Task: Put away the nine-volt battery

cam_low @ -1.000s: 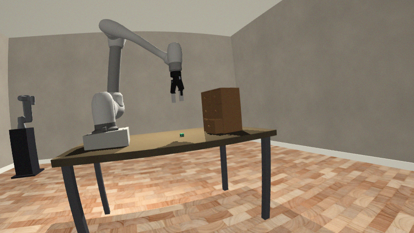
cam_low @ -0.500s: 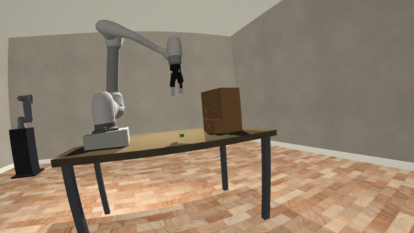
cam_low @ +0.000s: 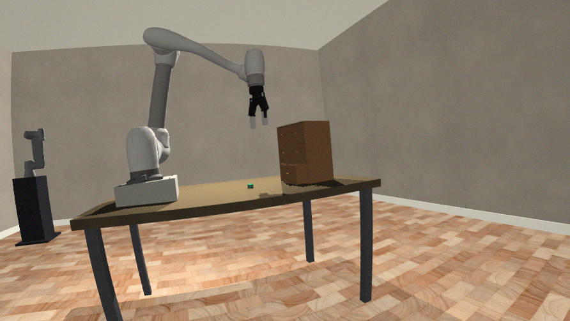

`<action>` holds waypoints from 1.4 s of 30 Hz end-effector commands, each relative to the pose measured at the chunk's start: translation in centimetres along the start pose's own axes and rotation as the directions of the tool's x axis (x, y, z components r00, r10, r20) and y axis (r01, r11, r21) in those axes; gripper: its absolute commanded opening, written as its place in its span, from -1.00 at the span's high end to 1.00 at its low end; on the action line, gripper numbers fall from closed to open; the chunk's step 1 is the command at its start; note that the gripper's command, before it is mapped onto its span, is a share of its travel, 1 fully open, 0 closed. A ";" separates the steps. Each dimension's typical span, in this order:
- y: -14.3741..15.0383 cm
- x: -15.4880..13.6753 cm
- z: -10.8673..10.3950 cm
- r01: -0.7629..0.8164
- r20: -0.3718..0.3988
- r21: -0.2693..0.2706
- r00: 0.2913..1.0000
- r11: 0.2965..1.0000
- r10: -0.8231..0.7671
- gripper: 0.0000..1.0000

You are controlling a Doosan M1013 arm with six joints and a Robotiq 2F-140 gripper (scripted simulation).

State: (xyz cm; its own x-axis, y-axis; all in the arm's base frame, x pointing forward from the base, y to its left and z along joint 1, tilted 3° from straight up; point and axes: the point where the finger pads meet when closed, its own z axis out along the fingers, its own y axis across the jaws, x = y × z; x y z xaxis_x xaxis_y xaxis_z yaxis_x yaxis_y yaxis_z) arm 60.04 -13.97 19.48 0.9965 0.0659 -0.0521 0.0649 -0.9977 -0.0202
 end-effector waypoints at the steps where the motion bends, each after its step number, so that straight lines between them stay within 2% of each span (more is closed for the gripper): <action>1: 0.1 4.3 0.2 -0.001 0.003 0.000 1.000 1.000 0.001 -1.00; 2: 0.1 5.2 0.2 -0.001 0.003 0.000 1.000 1.000 0.001 -1.00; 10: 0.1 5.8 0.7 0.009 -0.015 0.005 1.000 1.000 -0.009 -1.00; 12: 0.1 6.3 1.2 0.023 -0.041 0.013 0.999 1.000 -0.022 -1.00; 17: 0.1 9.0 3.9 0.089 -0.161 0.042 0.984 0.995 -0.081 -1.00; 25: 0.1 13.4 8.3 0.205 -0.360 0.072 0.918 0.976 -0.166 -1.00; 27: 0.1 13.4 8.3 0.205 -0.360 0.072 0.918 0.976 -0.166 -1.00; 34: 0.1 15.2 10.1 0.253 -0.437 0.077 0.878 0.964 -0.195 -1.00; 42: 0.1 15.4 10.3 0.258 -0.445 0.077 0.873 0.963 -0.198 -1.00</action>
State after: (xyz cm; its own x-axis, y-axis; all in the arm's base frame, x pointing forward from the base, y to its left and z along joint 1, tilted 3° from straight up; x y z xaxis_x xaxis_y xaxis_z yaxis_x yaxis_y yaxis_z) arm 74.82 -12.92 8.43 0.8820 0.2472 0.4012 0.3139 -0.9432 -0.1090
